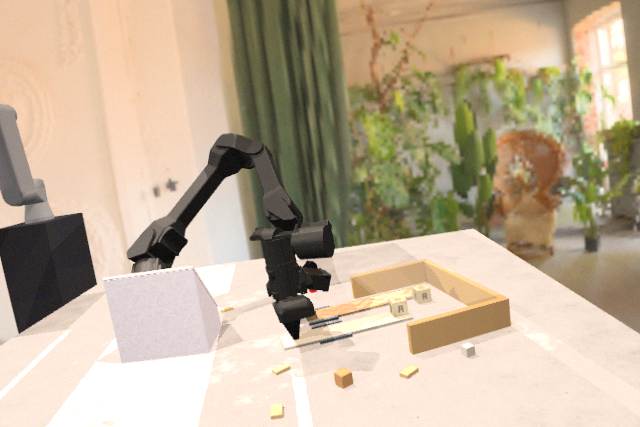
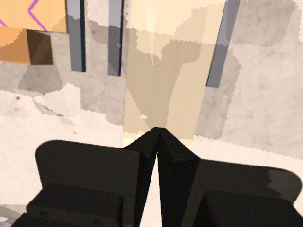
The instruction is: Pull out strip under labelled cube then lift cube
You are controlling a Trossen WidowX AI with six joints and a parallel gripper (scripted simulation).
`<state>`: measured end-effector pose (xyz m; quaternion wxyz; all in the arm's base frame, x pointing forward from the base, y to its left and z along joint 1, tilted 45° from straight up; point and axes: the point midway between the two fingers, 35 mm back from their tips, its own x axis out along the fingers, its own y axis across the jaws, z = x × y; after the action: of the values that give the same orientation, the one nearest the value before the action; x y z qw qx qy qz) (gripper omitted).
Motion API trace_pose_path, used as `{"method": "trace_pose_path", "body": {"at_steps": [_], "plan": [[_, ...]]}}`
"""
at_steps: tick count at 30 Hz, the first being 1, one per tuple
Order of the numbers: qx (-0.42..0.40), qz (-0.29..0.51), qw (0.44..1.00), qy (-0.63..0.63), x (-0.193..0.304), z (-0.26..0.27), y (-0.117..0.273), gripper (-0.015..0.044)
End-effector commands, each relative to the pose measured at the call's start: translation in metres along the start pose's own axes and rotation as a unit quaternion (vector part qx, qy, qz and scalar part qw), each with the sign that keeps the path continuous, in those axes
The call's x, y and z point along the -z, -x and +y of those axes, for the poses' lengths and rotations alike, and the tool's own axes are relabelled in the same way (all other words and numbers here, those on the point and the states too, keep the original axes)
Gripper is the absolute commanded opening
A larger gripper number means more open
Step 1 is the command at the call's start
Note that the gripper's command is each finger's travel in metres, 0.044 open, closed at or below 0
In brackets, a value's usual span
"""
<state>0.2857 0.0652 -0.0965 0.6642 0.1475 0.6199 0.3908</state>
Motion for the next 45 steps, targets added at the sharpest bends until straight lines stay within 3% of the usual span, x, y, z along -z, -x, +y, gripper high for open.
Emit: {"method": "trace_pose_path", "body": {"at_steps": [1, 45], "plan": [[-0.001, 0.013, 1.000, -0.004, 0.014, 0.002, -0.004, 0.0000], [0.000, 0.014, 1.000, -0.006, 0.080, 0.001, -0.002, 0.0000]]}}
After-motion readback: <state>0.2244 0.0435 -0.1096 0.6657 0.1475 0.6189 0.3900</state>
